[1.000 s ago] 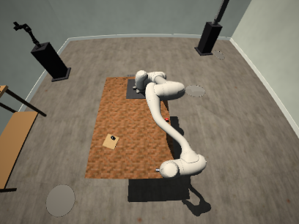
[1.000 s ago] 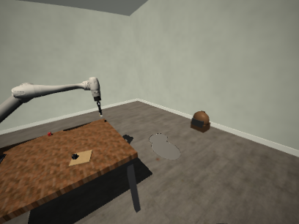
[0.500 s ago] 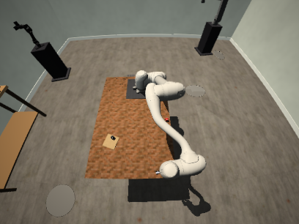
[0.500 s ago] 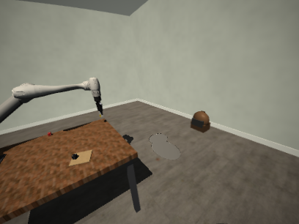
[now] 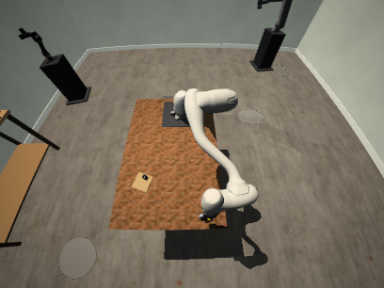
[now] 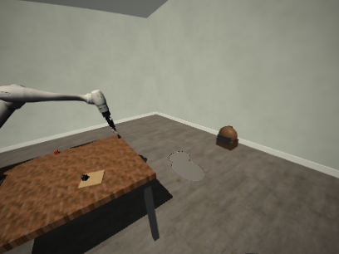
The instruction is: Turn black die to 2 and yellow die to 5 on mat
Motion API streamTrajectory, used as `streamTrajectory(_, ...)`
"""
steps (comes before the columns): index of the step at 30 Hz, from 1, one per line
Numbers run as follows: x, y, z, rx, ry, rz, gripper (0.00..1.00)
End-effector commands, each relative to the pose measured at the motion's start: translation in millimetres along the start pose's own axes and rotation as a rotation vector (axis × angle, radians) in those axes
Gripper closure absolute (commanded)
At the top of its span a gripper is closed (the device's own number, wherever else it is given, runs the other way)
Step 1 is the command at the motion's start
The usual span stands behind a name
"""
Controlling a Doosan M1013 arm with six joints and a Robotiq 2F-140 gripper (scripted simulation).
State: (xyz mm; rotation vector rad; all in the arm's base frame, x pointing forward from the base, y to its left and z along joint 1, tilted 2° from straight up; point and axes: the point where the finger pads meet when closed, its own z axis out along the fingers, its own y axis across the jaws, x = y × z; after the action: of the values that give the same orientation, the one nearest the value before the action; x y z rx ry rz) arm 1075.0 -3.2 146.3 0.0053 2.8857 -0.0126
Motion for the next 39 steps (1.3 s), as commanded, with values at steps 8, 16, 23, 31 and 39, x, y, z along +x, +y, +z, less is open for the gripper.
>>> streamTrajectory(8, 3, 0, 4, -0.002, -0.352, -0.001, 0.76)
streamTrajectory(16, 6, 1, 5, -0.003, -0.498, -0.002, 0.76)
streamTrajectory(23, 12, 2, 6, 0.001, -0.73, 0.0, 0.76)
streamTrajectory(31, 14, 0, 6, -0.001, -0.861, 0.0, 0.76)
streamTrajectory(39, 14, 0, 8, -0.001, -0.861, 0.0, 0.76)
